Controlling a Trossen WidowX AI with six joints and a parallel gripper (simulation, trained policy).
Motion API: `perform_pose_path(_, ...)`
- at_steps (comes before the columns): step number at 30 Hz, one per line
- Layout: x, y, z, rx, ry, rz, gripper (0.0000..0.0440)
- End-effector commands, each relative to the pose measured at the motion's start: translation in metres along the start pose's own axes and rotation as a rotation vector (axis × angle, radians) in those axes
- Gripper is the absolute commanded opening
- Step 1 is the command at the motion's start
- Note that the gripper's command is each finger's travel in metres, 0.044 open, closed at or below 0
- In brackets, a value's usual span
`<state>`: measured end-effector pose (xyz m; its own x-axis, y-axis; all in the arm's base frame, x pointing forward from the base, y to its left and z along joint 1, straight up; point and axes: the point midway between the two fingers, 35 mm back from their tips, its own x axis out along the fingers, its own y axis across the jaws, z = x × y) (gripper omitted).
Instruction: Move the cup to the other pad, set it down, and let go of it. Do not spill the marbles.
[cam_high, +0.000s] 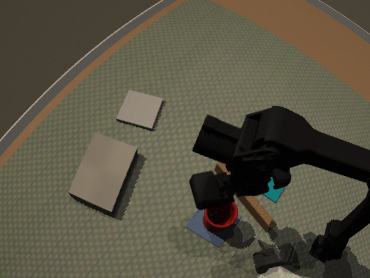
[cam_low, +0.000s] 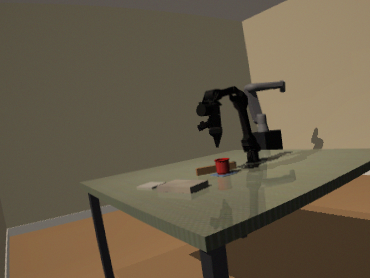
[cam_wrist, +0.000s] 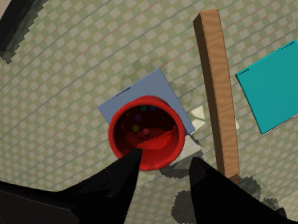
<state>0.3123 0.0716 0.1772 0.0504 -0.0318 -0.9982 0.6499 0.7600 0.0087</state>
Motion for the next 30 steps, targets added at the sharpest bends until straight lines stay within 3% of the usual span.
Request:
perform_pose_path(1,0.013,-0.004,-0.002,0.011,0.019,-0.048,0.0154)
perform_pose_path(18,0.067,-0.011,-0.011,0.028,0.061,-0.159,0.0173)
perform_pose_path(30,0.111,-0.016,-0.018,-0.028,0.086,-0.187,0.0162)
